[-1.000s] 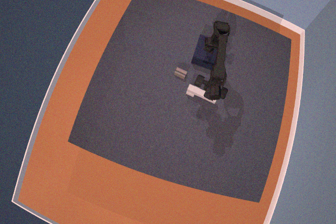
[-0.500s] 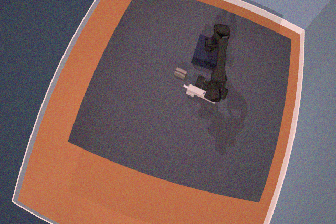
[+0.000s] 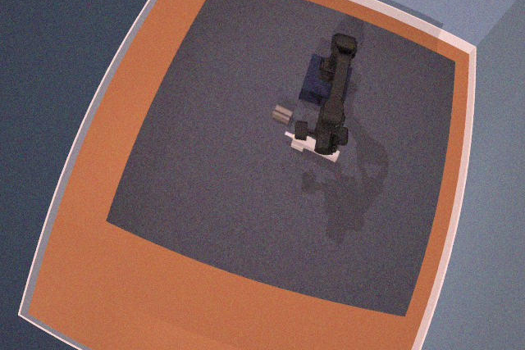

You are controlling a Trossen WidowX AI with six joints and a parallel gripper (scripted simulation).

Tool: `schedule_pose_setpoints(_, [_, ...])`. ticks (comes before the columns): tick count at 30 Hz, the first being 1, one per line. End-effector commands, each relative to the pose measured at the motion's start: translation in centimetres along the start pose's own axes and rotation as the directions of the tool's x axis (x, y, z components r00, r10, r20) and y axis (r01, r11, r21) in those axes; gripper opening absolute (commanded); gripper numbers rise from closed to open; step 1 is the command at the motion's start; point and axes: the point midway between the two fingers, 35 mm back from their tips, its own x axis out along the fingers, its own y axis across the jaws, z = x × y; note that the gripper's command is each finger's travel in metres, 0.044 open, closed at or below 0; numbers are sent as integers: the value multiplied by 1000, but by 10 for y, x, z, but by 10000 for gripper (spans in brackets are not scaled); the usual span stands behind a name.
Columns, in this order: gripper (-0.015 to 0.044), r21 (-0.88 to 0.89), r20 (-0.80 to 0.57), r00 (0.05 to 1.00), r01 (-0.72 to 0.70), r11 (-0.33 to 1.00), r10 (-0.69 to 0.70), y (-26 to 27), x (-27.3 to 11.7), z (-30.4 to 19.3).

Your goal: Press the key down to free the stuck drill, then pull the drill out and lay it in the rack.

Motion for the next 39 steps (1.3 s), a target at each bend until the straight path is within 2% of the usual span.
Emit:
schedule_pose_setpoints(1, [440,-322,-22,1000,3,947,-10,-35,25,-13])
schedule_pose_setpoints(5, [440,-577,-23,1000,-7,817,-7,-63,42,-24])
schedule_pose_setpoints(9, [440,-785,-14,1000,-9,620,-3,-89,59,-36])
schedule_pose_setpoints(16, [440,-939,-3,1000,-2,344,0,-115,76,-53])
schedule_pose_setpoints(39, [440,-940,-3,1000,-2,342,0,-115,77,-53])
